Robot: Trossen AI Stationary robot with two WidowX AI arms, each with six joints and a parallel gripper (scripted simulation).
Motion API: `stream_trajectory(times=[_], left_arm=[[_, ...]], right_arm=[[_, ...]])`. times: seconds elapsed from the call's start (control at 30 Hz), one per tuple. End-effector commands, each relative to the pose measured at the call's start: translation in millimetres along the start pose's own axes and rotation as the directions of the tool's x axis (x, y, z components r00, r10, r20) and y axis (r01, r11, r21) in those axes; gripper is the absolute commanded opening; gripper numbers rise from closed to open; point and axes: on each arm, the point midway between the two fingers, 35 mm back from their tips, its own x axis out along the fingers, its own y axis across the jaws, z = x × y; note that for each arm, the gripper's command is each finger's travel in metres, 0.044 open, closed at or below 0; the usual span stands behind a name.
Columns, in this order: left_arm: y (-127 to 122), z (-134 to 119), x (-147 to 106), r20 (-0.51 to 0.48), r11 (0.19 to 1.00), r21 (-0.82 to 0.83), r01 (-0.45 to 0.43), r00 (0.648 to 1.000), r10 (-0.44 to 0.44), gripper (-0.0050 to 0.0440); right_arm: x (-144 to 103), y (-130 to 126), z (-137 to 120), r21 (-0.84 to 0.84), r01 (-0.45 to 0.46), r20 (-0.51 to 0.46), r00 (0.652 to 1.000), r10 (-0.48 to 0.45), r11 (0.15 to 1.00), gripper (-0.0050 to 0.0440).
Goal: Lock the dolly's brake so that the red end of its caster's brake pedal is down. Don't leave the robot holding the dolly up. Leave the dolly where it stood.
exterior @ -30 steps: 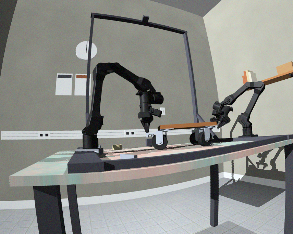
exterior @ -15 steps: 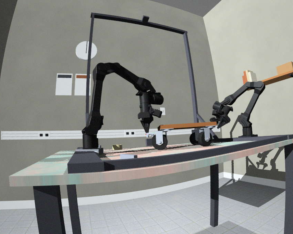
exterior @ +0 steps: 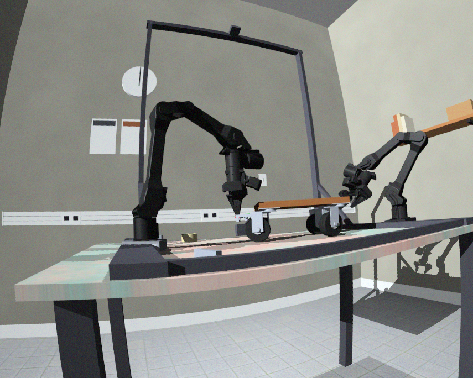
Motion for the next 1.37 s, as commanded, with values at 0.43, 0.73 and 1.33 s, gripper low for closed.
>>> stream_trajectory(times=[0.43, 0.73, 1.33], left_arm=[[-1.8, 3.2, -2.7, 0.009, 1.0, -0.008, 0.012, 1.0, -0.012, 0.044], [-1.8, 3.2, -2.7, 0.009, 1.0, -0.008, 0.012, 1.0, -0.012, 0.044], [-1.8, 3.2, -2.7, 0.009, 1.0, -0.008, 0.012, 1.0, -0.012, 0.044]], right_arm=[[5.9, -0.9, -1.0, 0.0, 0.007, -0.004, 1.0, -0.007, 1.0, -0.005], [7.4, -1.0, -1.0, 0.0, 0.007, -0.004, 1.0, -0.007, 1.0, -0.005], [-38.8, 1.1, 0.9, 0.0, 0.003, 0.0, 1.0, -0.003, 1.0, -0.005]])
